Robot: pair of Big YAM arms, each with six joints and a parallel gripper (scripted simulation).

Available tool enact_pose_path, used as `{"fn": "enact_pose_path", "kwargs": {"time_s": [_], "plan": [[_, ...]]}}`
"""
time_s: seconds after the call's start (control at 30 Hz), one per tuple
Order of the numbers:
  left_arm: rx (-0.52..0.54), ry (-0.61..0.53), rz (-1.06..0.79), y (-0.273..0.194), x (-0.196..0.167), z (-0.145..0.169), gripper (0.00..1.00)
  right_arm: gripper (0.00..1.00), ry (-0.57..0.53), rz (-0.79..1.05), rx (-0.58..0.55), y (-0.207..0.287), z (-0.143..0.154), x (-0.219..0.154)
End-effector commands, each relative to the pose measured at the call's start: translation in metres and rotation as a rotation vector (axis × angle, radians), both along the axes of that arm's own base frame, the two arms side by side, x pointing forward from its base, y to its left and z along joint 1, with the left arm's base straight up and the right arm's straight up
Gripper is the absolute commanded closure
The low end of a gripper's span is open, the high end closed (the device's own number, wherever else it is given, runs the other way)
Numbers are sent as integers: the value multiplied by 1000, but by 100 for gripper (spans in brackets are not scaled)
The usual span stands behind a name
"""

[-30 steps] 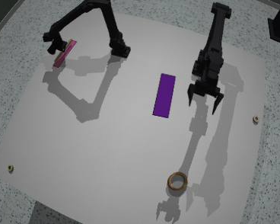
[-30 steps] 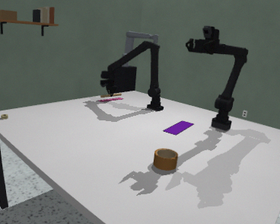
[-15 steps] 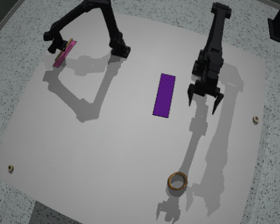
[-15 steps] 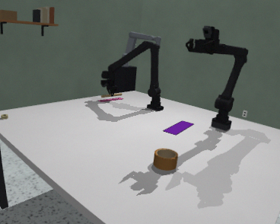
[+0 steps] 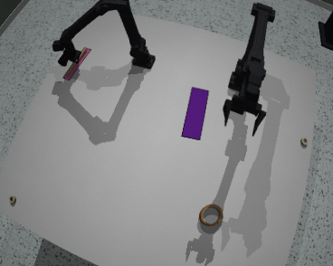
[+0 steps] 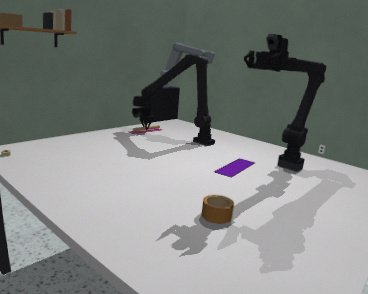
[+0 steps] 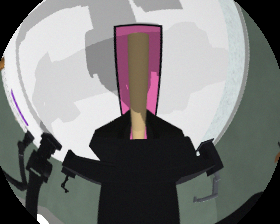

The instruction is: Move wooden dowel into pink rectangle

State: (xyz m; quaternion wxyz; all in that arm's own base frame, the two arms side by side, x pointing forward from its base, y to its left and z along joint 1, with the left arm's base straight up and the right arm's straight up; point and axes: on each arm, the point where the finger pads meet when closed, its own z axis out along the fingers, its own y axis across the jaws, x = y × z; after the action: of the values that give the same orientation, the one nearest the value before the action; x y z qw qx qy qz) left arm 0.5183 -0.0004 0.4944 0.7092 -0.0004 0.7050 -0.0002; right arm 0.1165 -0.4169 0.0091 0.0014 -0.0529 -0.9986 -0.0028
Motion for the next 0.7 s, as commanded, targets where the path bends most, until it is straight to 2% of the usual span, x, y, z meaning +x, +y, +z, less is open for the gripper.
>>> {"fn": "enact_pose_path", "kwargs": {"time_s": [0.0,0.17,0.27,0.67], "plan": [[10,-74,12,6,-7,39,0,100,-6,0,-26,-10,-2,7],[10,-74,12,6,-7,39,0,100,-10,-6,-41,-11,2,5],[10,-74,12,6,-7,39,0,100,-6,0,-23,-9,-7,7],[10,-74,12,6,-7,39,0,100,-6,8,-25,-10,-11,9]]}}
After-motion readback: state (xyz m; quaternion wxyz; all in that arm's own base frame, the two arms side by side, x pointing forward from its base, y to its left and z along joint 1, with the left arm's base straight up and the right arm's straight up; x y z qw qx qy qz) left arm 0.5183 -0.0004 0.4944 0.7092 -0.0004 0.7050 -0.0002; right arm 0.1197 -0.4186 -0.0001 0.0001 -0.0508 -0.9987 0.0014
